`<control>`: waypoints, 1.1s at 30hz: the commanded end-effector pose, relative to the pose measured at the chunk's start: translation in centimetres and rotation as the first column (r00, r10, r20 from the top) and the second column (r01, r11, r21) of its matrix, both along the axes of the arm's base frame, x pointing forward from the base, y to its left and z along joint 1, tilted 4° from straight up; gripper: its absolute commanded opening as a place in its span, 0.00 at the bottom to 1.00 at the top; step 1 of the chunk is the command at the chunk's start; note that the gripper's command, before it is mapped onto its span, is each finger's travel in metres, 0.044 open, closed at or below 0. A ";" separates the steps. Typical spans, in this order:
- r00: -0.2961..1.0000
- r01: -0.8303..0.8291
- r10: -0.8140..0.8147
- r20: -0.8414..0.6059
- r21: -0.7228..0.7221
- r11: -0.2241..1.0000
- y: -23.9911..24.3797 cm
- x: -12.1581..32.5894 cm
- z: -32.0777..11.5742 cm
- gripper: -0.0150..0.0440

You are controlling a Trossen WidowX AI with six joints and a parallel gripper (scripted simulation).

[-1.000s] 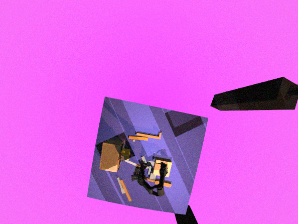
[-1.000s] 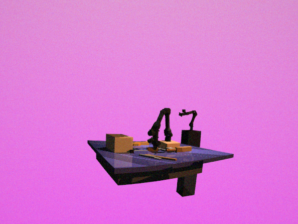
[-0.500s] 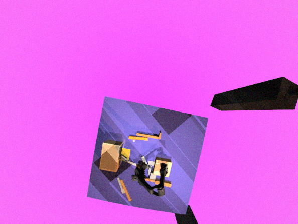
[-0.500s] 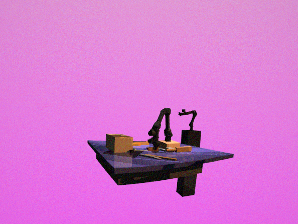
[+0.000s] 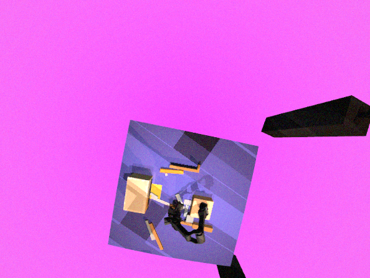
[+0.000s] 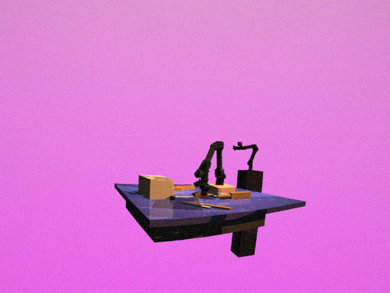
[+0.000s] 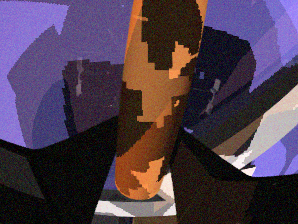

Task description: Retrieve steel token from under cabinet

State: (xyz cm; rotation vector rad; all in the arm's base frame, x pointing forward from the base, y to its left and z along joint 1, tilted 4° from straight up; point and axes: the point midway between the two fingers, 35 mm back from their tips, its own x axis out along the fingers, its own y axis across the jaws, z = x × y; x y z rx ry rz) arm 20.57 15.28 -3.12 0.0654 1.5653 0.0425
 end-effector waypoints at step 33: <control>1.000 -0.006 0.006 0.011 0.004 1.000 -0.1 5.2 0.1 0.25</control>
